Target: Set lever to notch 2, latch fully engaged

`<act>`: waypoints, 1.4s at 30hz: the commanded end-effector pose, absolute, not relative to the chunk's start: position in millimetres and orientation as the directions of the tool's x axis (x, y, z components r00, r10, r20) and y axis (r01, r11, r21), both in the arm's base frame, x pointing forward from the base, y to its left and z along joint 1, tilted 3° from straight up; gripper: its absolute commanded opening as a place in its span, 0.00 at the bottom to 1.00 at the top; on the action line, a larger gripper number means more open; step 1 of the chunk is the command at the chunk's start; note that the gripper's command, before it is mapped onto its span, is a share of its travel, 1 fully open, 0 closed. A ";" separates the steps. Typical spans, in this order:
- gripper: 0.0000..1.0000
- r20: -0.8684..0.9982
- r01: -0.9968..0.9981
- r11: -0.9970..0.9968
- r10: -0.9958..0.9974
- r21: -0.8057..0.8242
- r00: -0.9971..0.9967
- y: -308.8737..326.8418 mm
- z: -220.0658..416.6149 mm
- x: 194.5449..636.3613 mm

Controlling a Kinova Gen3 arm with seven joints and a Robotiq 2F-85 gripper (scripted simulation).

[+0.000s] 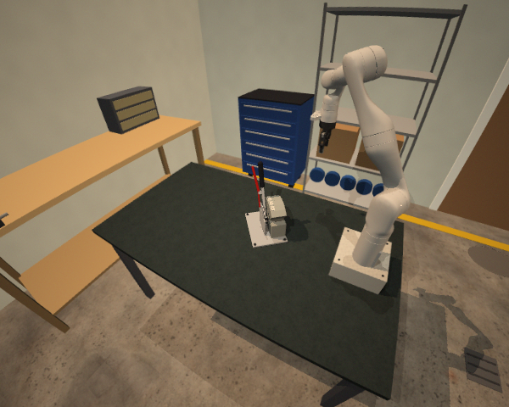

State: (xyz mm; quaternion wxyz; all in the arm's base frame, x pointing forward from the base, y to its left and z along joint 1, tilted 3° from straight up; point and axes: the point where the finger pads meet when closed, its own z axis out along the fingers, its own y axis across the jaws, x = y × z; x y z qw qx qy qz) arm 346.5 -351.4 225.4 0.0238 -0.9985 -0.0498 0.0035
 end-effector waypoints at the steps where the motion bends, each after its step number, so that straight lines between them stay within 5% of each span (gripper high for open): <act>1: 1.00 -0.003 0.099 -0.994 0.100 -0.047 0.995 -351.7 226.3 346.6; 24: 1.00 0.003 0.413 -0.909 0.413 -0.053 0.911 -323.5 230.1 384.7; 36: 1.00 0.021 0.799 -0.599 0.799 -0.054 0.600 -273.0 238.2 438.8; 42: 1.00 0.035 0.958 -0.284 0.958 -0.046 0.286 -232.5 245.6 473.2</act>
